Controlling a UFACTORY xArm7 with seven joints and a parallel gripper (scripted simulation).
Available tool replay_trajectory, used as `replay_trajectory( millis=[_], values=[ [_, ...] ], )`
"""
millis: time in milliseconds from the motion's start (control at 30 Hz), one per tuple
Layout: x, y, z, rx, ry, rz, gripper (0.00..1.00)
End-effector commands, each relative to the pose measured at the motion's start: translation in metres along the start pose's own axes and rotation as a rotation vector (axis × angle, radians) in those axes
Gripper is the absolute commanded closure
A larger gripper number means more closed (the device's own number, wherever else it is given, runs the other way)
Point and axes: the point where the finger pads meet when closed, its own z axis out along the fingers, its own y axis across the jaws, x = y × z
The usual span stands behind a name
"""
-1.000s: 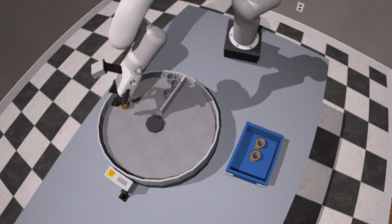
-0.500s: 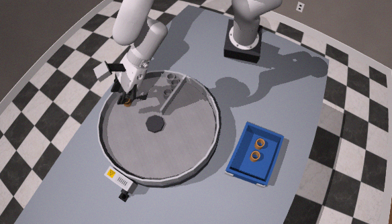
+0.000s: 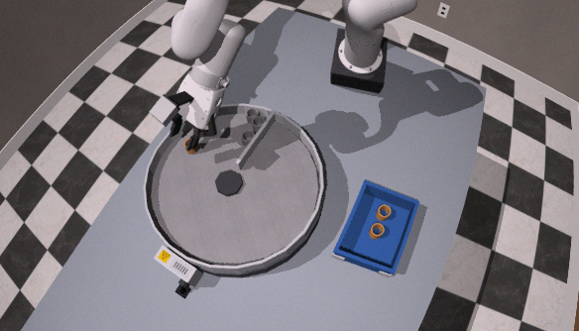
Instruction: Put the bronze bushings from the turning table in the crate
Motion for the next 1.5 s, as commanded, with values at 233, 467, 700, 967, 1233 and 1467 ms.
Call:
replay_trajectory(
  millis=[233, 467, 700, 967, 1233, 1467],
  values=[
    [-0.011, -0.007, -0.010, 0.127, -0.003, -0.318, 0.46],
    [-0.017, -0.010, -0.015, 0.182, -0.008, -0.471, 0.46],
    [-0.024, -0.014, -0.021, 0.249, -0.013, -0.658, 0.46],
    [-0.032, -0.019, -0.027, 0.322, -0.020, -0.864, 0.46],
    [-0.040, -0.023, -0.033, 0.389, -0.026, -1.052, 0.46],
    [-0.047, -0.027, -0.038, 0.454, -0.031, -1.233, 0.46]
  ],
)
